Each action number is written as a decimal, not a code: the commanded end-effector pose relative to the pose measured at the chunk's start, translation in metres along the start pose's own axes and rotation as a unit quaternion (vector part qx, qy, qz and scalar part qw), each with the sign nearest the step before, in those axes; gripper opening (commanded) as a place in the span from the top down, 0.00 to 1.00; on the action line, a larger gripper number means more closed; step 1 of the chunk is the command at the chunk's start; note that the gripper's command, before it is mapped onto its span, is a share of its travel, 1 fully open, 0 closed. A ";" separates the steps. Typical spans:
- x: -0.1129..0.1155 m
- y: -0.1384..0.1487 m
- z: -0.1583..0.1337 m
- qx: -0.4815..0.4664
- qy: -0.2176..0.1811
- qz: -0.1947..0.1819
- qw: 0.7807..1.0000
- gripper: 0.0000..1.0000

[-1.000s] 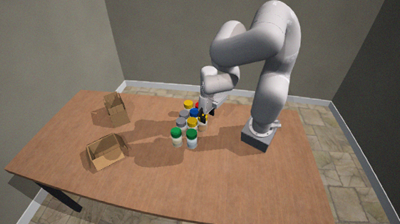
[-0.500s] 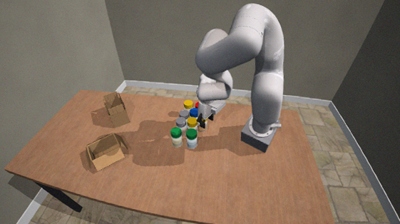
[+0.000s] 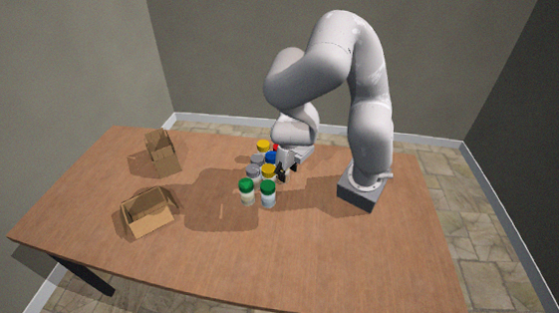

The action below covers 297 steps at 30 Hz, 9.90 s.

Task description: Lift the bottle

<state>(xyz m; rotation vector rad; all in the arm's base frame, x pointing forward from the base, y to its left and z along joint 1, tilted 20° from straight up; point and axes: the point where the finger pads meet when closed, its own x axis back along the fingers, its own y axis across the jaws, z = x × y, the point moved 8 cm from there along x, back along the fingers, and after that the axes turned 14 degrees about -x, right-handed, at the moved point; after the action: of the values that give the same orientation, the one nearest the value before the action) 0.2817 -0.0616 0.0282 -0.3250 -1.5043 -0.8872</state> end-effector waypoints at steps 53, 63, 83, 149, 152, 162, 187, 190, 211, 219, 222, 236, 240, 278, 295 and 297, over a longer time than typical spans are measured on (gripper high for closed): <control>0.003 0.000 -0.001 0.000 -0.005 -0.001 1.000 0.21; 0.003 0.002 -0.009 0.000 -0.003 0.000 1.000 0.21; 0.003 0.007 -0.027 0.000 -0.002 0.000 1.000 0.21; 0.003 0.020 -0.079 0.000 -0.002 0.000 1.000 0.21; 0.003 0.021 -0.083 0.000 -0.002 0.000 1.000 0.21; 0.011 0.020 -0.082 0.000 -0.002 0.000 1.000 0.21; 0.038 0.020 -0.081 0.000 -0.001 0.001 1.000 0.21; 0.038 0.020 -0.081 0.000 -0.001 0.001 1.000 0.21; 0.037 0.021 -0.082 0.000 -0.003 0.000 1.000 1.00; 0.037 0.021 -0.082 0.000 -0.003 0.000 1.000 1.00; 0.037 0.021 -0.082 0.000 -0.003 0.000 1.000 1.00; 0.037 0.021 -0.082 0.000 -0.003 0.000 1.000 1.00; 0.037 0.021 -0.082 0.000 -0.003 0.000 1.000 1.00; 0.062 0.021 -0.082 0.000 -0.002 0.000 1.000 1.00; 0.085 0.021 -0.081 0.000 -0.002 0.000 1.000 1.00; 0.085 0.020 -0.082 0.000 -0.003 0.000 1.000 1.00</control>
<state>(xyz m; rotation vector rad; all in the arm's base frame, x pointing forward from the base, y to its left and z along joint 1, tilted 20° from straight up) 0.3394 -0.1289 0.1051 -0.3270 -1.5060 -0.8865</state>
